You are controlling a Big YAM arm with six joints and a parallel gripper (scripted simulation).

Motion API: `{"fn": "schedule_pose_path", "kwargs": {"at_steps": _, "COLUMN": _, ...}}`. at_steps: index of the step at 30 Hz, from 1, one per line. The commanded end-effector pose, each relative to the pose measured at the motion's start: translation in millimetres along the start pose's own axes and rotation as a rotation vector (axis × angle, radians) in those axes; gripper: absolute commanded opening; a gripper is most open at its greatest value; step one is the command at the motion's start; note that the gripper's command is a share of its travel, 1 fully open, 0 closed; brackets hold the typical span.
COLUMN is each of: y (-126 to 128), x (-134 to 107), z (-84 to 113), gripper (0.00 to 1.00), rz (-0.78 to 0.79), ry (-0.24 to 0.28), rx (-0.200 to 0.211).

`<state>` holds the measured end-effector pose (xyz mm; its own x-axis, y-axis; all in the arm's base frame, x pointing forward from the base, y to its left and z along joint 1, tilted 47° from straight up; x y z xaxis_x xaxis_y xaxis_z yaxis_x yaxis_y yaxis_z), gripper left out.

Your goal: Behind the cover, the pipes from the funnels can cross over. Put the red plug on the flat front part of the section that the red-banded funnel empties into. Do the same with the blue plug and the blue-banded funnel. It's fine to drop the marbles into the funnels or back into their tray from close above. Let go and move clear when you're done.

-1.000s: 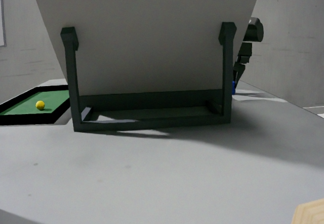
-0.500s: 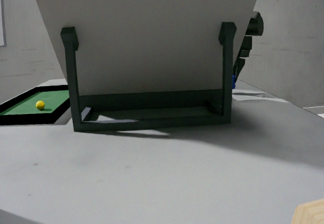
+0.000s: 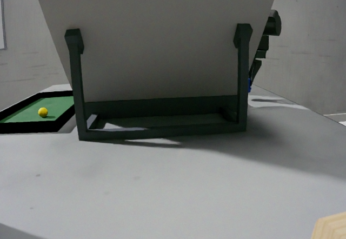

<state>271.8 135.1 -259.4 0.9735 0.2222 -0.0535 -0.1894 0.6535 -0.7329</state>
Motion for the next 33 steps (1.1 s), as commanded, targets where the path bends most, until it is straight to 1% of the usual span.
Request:
{"fn": "schedule_pose_path", "kwargs": {"at_steps": 1, "y": 7.4, "x": 15.3, "z": 23.4, "gripper": 0.00, "rz": -0.016, "ry": -0.042, "rx": 0.021}}
{"fn": "schedule_pose_path", "kwargs": {"at_steps": 6, "y": 9.3, "x": 18.5, "z": 43.3, "gripper": 0.00, "rz": -0.021, "ry": -0.047, "rx": 0.027}}
{"fn": "schedule_pose_path", "kwargs": {"at_steps": 13, "y": 9.8, "x": 17.8, "z": 86.7, "gripper": 0.00, "rz": -0.023, "ry": -0.049, "rx": 0.031}}
{"fn": "schedule_pose_path", "kwargs": {"at_steps": 15, "y": 9.8, "x": 17.8, "z": 86.7, "gripper": 0.00, "rz": -0.023, "ry": -0.049, "rx": 0.031}}
{"fn": "schedule_pose_path", "kwargs": {"at_steps": 18, "y": 9.8, "x": 17.5, "z": 103.5, "gripper": 0.00, "rz": -0.023, "ry": -0.049, "rx": 0.033}}
{"fn": "schedule_pose_path", "kwargs": {"at_steps": 21, "y": 9.9, "x": 17.2, "z": 115.3, "gripper": 0.00, "rz": -0.024, "ry": -0.049, "rx": 0.034}}
{"fn": "schedule_pose_path", "kwargs": {"at_steps": 26, "y": 9.7, "x": 17.2, "z": 121.8, "gripper": 0.00, "rz": -0.024, "ry": -0.050, "rx": 0.034}}
{"fn": "schedule_pose_path", "kwargs": {"at_steps": 29, "y": 8.6, "x": 12.5, "z": 113.4, "gripper": 0.00, "rz": -0.017, "ry": -0.035, "rx": 0.021}}
{"fn": "schedule_pose_path", "kwargs": {"at_steps": 33, "y": 8.7, "x": 12.6, "z": 113.1, "gripper": 0.00, "rz": -0.018, "ry": -0.035, "rx": 0.022}}
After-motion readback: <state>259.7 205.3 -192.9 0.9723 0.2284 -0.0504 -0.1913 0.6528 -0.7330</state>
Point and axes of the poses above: the point where the finger pads meet when closed, its own z axis back along the fingers, its own y axis across the jaws, x = y × z, the point moved 4 cm from there along z, back along the fingers, and after that the axes turned 6 degrees about z, right-handed, at the moved point
